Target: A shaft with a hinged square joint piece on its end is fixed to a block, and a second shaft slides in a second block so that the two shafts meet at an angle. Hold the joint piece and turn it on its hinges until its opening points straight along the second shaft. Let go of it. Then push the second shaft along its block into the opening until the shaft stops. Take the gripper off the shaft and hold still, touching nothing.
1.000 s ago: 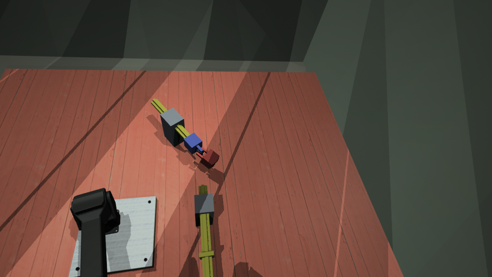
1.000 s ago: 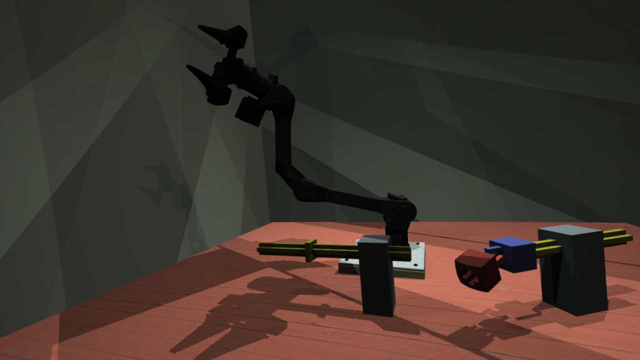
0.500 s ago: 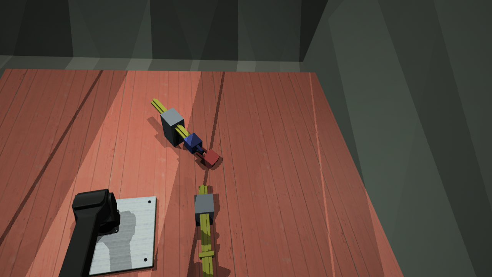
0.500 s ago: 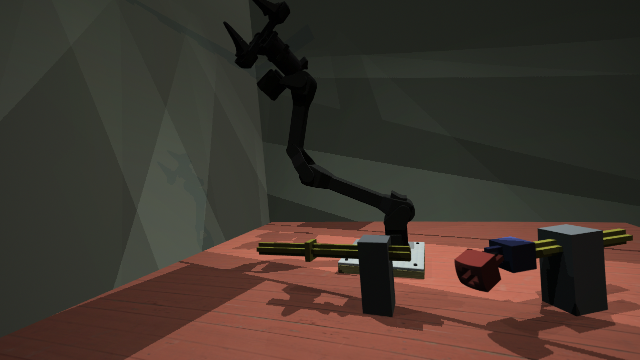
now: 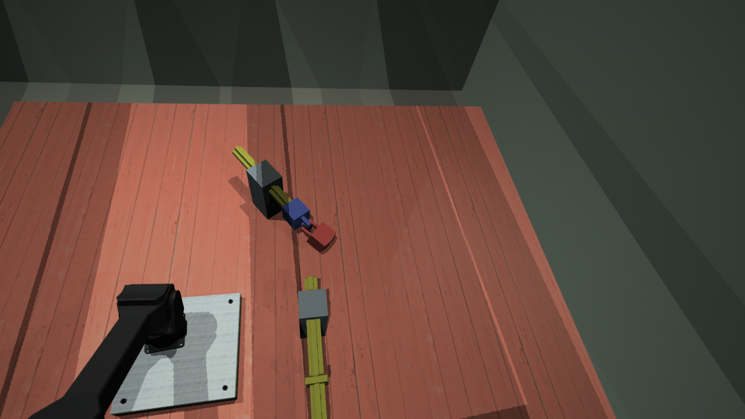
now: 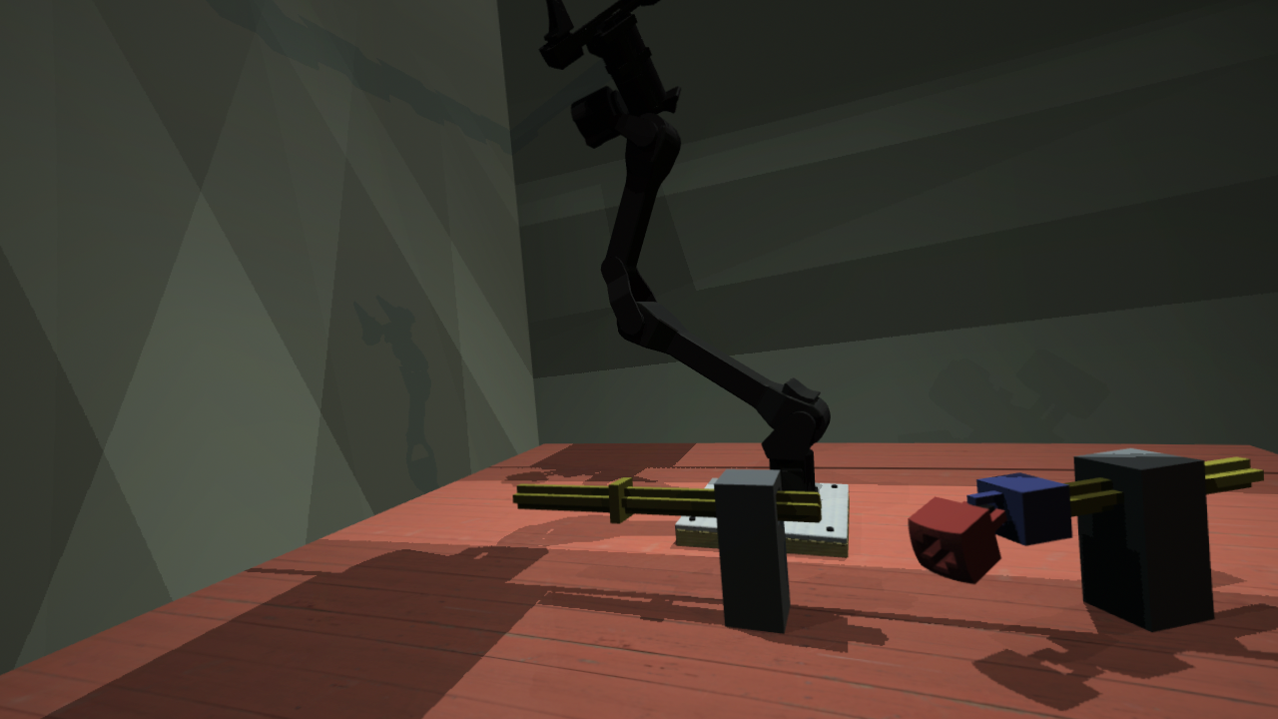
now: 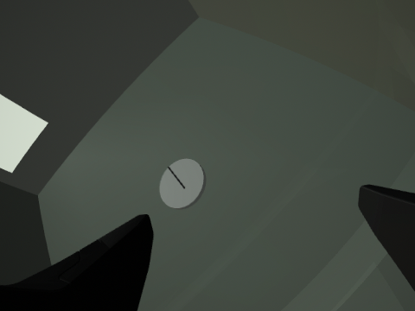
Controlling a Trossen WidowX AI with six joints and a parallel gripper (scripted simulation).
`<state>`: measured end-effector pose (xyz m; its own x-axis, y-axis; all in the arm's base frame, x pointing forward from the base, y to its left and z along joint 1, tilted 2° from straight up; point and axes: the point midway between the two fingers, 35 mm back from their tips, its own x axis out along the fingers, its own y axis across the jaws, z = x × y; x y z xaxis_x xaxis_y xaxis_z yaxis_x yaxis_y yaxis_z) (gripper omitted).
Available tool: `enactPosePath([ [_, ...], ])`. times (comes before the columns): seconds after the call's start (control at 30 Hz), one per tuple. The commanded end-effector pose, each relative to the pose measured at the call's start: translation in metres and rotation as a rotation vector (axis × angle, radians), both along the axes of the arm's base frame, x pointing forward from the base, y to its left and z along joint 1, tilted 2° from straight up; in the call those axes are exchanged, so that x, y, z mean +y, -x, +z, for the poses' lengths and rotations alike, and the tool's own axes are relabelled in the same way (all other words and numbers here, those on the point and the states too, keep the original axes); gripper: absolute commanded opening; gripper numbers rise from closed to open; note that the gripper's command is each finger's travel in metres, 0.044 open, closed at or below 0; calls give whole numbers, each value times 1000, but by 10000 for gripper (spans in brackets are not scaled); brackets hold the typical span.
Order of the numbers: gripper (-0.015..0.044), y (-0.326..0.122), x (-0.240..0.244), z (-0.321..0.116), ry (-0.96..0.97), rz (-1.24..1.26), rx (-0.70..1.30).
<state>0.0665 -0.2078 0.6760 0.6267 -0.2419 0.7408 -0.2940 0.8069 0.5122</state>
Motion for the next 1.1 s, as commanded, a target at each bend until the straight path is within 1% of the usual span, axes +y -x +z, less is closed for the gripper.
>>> enactPosePath([
  [0.0, 440, 2, 36, 12, 89, 1, -30],
  [0.1, 440, 3, 59, 16, 147, 16, -64],
  [0.4, 440, 2, 129, 29, 324, 7, -62],
  [0.73, 440, -17, 207, 29, 504, 8, -10],
  [1.07, 440, -36, 235, 19, 555, -14, 64],
])
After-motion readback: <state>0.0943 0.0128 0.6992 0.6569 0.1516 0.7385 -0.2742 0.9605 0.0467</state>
